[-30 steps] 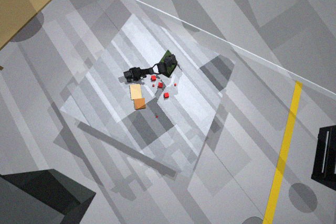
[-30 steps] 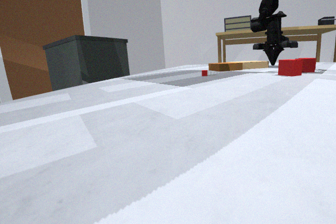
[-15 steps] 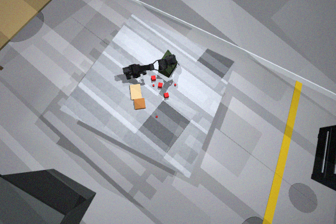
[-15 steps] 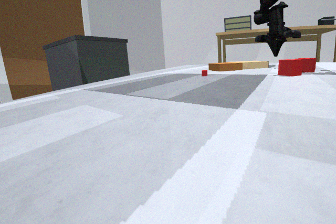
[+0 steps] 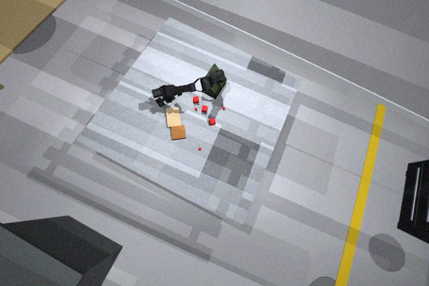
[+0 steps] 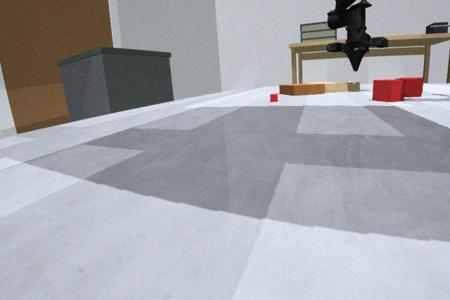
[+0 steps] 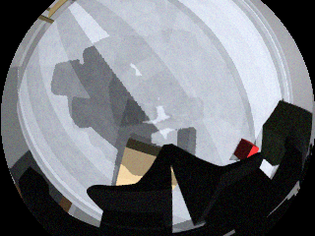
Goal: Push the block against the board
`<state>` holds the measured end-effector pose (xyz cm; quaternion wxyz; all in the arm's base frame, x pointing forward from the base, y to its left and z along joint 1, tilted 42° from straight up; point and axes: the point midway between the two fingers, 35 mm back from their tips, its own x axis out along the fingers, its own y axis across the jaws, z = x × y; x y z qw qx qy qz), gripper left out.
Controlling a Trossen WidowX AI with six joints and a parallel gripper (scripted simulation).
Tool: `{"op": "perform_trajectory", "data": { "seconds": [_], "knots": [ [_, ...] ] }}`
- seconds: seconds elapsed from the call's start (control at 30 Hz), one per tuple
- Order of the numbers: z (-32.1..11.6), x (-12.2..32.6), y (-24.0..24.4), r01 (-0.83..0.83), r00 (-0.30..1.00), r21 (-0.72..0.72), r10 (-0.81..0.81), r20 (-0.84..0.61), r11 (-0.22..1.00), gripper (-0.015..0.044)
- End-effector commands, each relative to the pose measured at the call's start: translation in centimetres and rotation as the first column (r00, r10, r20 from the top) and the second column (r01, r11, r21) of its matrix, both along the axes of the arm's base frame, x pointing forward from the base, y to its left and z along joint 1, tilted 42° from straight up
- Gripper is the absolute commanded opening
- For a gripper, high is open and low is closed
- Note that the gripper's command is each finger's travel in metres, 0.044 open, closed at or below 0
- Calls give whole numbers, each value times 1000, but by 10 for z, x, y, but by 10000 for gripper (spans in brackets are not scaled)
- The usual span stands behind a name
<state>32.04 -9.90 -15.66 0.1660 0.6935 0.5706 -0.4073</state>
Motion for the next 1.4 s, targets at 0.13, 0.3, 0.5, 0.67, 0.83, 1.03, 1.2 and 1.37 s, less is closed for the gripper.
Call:
{"op": "perform_trajectory", "data": {
  "seconds": [0.13,0.3,0.5,0.67,0.83,1.03,1.2,1.37],
  "knots": [
    [1,34,-3,-184,969,-17,184,165,983,0],
    [2,55,-2,-307,912,-49,308,272,950,0],
    [5,79,1,-442,807,-104,445,389,891,0],
    [9,98,5,-539,692,-162,545,474,826,0],
    [13,116,10,-621,556,-230,628,544,750,0],
    [12,123,15,-649,495,-261,657,569,715,0],
    [-25,128,52,-666,451,-280,673,586,691,0],
    [-25,128,52,-666,451,-280,673,586,691,0]
  ]
}}
